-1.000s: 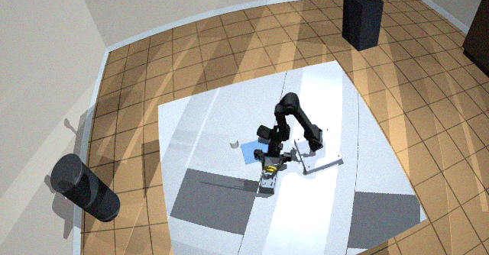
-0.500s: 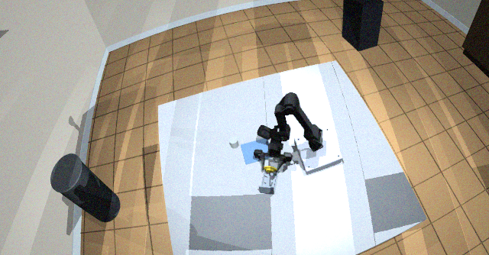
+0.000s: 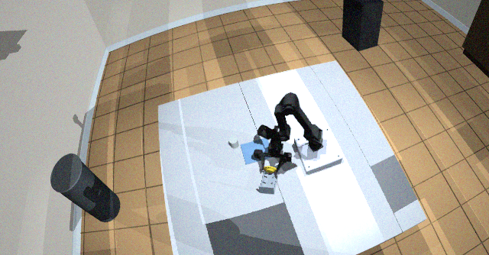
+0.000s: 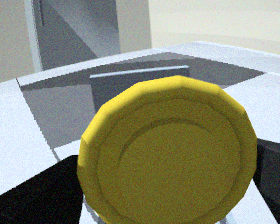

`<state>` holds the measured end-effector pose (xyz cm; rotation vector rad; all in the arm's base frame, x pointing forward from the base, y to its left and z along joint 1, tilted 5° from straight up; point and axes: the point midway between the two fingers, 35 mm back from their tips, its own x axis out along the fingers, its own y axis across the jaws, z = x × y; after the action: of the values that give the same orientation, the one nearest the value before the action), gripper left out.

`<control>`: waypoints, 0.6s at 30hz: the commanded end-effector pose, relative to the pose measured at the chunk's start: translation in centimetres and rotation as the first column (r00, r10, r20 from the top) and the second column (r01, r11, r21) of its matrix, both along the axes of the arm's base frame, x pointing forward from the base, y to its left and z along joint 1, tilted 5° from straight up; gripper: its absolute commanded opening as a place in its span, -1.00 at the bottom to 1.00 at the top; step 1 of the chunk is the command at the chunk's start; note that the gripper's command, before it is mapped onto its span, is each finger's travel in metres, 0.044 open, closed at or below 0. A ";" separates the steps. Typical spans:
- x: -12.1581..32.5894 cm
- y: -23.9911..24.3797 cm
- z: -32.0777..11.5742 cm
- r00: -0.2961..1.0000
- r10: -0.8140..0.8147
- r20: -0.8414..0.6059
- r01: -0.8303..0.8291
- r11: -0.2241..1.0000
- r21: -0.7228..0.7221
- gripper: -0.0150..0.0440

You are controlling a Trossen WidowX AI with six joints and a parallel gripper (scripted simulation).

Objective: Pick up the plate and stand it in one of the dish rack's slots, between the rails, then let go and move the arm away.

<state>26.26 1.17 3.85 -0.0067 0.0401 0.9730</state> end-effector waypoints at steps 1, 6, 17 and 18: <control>0.3 0.4 0.0 1.000 -0.002 -0.003 0.002 1.000 0.001 -0.49; 0.3 0.4 0.0 1.000 -0.002 -0.003 0.002 1.000 0.001 -0.49; 0.4 0.6 -2.1 1.000 0.000 -0.001 0.000 1.000 0.001 -0.49; 0.4 0.6 -2.1 1.000 0.000 -0.001 0.000 1.000 0.001 -0.49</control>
<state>26.18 1.25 2.05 0.0060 0.0483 0.9742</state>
